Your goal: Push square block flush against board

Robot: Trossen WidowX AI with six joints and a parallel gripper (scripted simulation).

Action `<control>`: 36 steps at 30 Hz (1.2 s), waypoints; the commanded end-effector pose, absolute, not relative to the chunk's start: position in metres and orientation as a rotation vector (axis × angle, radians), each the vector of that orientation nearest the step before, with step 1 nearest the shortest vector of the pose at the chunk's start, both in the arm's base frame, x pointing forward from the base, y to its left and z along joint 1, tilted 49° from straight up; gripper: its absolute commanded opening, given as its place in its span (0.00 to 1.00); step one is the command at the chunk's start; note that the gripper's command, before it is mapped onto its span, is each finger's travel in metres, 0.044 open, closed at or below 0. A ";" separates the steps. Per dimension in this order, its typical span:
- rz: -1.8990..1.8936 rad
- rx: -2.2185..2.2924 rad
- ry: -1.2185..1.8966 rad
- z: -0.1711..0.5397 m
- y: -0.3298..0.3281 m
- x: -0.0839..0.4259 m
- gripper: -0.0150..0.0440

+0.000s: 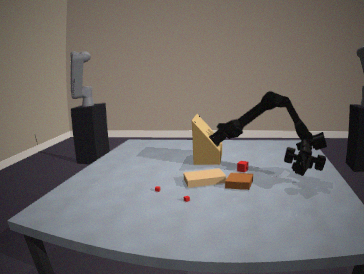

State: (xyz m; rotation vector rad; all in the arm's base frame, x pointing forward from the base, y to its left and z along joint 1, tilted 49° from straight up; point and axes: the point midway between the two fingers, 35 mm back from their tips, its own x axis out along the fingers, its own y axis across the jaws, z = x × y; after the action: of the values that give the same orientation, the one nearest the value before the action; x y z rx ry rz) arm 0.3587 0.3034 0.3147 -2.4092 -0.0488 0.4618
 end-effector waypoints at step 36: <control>0.865 -1.635 0.386 0.191 0.217 0.359 0.25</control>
State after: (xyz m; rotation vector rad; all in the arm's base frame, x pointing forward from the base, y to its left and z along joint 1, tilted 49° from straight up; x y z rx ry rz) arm 0.3621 0.2221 0.1987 -1.6924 0.3484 0.8466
